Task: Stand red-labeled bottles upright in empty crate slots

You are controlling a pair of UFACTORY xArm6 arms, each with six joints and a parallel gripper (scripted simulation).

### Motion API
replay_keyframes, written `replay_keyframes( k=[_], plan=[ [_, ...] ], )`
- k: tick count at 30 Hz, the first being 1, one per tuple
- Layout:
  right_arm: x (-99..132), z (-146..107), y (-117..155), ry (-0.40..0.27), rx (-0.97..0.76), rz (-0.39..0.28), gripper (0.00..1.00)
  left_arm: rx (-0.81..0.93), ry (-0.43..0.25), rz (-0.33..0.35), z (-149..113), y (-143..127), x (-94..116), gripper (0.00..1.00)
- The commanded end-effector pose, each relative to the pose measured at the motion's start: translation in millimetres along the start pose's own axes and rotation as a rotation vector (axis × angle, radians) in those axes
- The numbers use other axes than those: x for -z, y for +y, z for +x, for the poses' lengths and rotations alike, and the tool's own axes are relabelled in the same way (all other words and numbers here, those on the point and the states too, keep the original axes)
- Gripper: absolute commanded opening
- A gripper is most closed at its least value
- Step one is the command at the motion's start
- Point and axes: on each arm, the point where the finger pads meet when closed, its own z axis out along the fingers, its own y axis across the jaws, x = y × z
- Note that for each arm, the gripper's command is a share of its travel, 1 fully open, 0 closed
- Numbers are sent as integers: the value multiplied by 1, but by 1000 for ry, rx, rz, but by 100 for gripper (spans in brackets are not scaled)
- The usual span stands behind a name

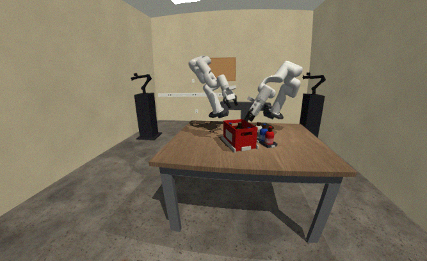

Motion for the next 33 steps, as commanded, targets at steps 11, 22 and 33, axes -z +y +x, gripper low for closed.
replay_keyframes(
  k=[11, 22, 33],
  plan=[
    [1, 2, 0, 4, 0, -1, 100, -1, 0, 5, 1, -2, 2, 100],
    [1, 2, 1, 4, -1, -1, 100, -1, 0, 5, 1, -2, 2, 100],
    [2, 2, 11, -2, -30, -12, 100, -1, 0, 5, 1, -2, 2, 100]
  ],
)
